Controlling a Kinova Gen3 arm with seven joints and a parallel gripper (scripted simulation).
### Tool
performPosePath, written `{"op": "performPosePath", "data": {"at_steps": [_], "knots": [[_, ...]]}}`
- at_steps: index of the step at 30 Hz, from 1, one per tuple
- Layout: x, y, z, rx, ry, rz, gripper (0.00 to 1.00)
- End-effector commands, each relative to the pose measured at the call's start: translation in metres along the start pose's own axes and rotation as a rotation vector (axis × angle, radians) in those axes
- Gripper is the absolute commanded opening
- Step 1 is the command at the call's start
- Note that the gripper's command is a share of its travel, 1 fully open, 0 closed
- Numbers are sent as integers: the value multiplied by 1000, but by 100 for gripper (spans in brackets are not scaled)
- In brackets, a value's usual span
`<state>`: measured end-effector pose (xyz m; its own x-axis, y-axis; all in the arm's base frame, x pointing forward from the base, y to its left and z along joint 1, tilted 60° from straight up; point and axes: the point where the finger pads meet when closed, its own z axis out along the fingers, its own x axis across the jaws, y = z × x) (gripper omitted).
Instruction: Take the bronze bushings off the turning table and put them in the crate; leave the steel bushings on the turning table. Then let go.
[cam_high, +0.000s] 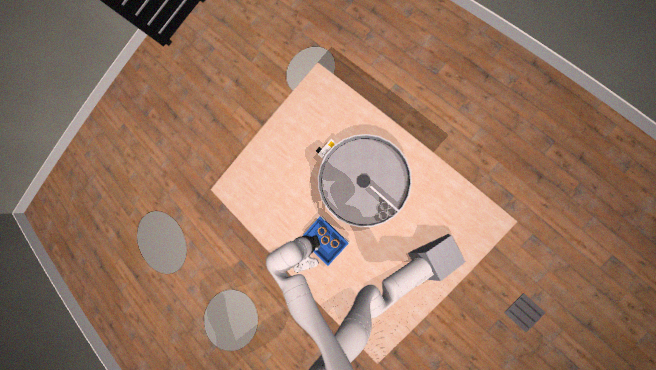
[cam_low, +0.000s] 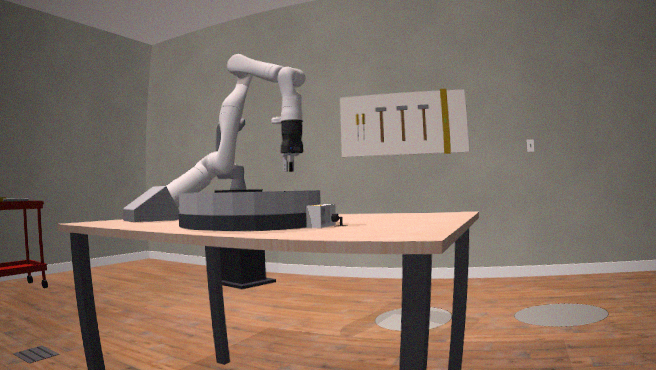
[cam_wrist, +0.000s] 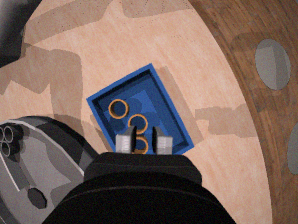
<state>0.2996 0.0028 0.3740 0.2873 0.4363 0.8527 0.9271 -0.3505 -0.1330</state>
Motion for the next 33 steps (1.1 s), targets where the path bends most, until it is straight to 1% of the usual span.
{"op": "performPosePath", "data": {"at_steps": [1, 11, 12, 33], "knots": [[0, 0, 0, -1, 1, 0, 47], [0, 0, 0, -1, 1, 0, 47], [0, 0, 0, -1, 1, 0, 100], [0, 0, 0, -1, 1, 0, 100]]}}
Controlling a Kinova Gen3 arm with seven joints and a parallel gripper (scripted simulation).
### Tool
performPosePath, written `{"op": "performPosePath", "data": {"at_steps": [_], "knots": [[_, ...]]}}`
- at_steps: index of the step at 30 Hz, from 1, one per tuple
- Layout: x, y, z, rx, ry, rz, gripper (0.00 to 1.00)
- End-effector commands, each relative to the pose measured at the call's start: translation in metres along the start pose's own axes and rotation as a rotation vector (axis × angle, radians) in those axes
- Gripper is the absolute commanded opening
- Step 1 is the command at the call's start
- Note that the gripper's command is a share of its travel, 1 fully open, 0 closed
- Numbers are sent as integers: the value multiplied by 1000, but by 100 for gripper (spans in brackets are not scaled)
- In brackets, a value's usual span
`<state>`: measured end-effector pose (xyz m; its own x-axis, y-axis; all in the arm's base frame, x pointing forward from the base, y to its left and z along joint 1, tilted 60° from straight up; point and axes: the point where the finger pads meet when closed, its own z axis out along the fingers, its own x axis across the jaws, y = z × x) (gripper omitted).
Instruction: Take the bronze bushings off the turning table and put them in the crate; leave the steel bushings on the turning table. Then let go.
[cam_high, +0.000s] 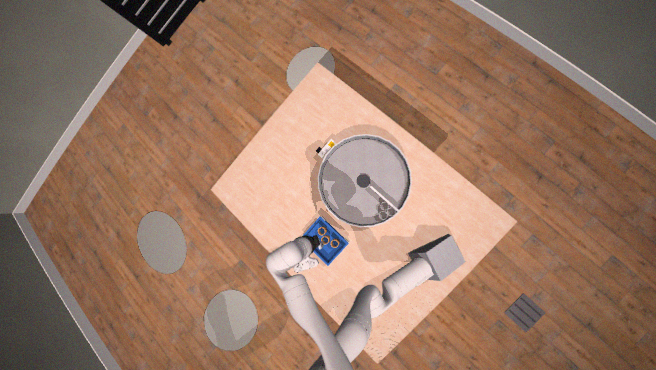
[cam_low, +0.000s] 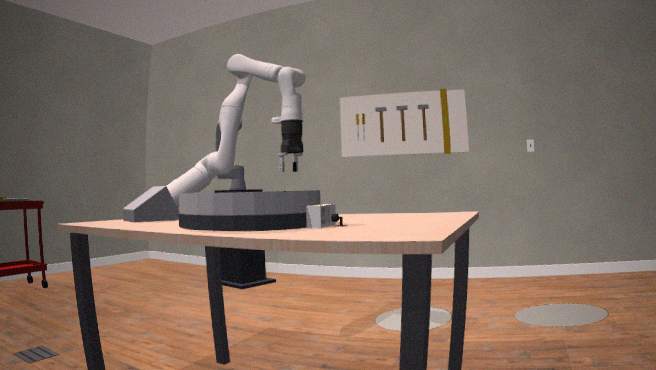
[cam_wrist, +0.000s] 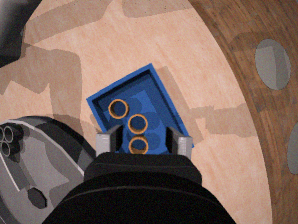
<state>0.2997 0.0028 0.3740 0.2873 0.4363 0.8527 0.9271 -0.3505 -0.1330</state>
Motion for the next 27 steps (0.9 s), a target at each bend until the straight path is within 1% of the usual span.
{"op": "performPosePath", "data": {"at_steps": [1, 12, 17, 27], "knots": [[0, 0, 0, -1, 1, 0, 100], [0, 0, 0, -1, 1, 0, 100], [-9, 3, -11, -2, 1, -174, 100], [-9, 3, -11, -2, 1, -174, 100]]}}
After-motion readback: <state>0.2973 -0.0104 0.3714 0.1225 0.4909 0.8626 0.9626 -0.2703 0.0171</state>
